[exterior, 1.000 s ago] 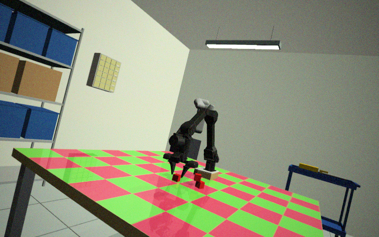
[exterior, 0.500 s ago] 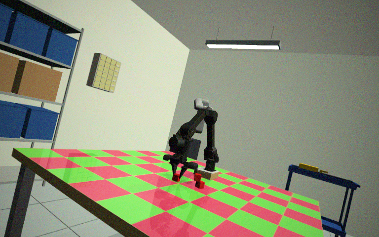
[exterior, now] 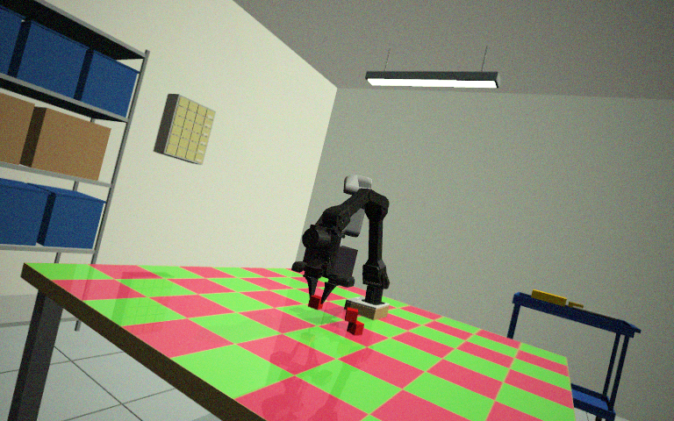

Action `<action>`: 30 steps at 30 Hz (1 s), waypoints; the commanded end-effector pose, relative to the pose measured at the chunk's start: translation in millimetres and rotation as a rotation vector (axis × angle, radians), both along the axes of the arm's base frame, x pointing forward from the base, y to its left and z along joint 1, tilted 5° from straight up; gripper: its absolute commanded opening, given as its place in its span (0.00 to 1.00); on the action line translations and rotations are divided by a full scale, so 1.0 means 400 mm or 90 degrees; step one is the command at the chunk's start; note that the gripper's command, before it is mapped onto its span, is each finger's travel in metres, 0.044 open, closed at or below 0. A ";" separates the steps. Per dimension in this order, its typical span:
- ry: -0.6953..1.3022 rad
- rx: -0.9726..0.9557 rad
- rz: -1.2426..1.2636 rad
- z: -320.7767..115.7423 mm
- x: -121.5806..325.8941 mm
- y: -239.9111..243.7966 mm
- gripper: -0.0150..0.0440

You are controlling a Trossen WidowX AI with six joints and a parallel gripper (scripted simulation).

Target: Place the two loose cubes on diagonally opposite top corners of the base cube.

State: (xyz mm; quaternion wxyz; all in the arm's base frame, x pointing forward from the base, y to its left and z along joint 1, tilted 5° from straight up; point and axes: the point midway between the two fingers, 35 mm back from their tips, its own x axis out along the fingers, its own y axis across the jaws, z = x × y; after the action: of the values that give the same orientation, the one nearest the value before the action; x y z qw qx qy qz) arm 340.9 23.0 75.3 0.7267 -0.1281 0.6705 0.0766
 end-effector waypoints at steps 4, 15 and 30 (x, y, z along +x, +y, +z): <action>-0.001 0.000 -0.001 0.061 -0.005 0.005 0.43; -0.001 0.000 -0.001 0.148 -0.022 0.009 0.43; -0.008 0.015 -0.139 0.157 -0.047 0.071 0.43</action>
State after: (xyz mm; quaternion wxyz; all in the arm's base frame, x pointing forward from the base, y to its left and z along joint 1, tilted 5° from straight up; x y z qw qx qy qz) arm 326.4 41.8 139.9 0.7351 -0.0740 0.6731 0.0308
